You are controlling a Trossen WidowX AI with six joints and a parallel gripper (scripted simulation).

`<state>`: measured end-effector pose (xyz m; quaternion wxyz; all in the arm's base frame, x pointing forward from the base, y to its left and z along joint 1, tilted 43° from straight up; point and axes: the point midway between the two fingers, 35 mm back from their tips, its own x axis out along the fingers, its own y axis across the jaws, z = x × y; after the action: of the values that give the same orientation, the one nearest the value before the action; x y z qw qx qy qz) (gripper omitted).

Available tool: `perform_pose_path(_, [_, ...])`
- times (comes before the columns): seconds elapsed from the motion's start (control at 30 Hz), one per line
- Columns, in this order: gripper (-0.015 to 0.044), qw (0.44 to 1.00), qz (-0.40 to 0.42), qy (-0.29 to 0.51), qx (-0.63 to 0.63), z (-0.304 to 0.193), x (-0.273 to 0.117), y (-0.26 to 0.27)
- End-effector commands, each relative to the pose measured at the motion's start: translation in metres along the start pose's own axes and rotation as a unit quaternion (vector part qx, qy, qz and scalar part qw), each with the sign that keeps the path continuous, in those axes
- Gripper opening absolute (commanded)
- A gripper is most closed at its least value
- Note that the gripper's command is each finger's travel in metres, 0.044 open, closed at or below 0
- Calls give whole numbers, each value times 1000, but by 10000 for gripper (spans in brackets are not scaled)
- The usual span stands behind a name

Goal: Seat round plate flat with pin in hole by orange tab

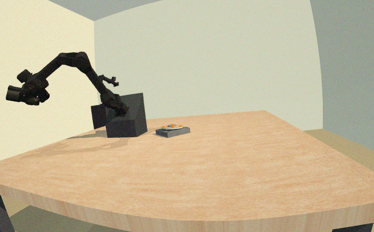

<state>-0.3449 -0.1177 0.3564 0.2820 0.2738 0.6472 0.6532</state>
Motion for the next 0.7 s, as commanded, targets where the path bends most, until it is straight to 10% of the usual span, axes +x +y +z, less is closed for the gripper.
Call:
perform_pose_path(0.0, [374,1000,-2,2,-4,-1,0,-1])
perform_pose_path(0.47, [6,924,-4,303,-234,-40,-170,-34])
perform_pose_path(0.67, [0,859,26,419,-291,-33,-247,-48])
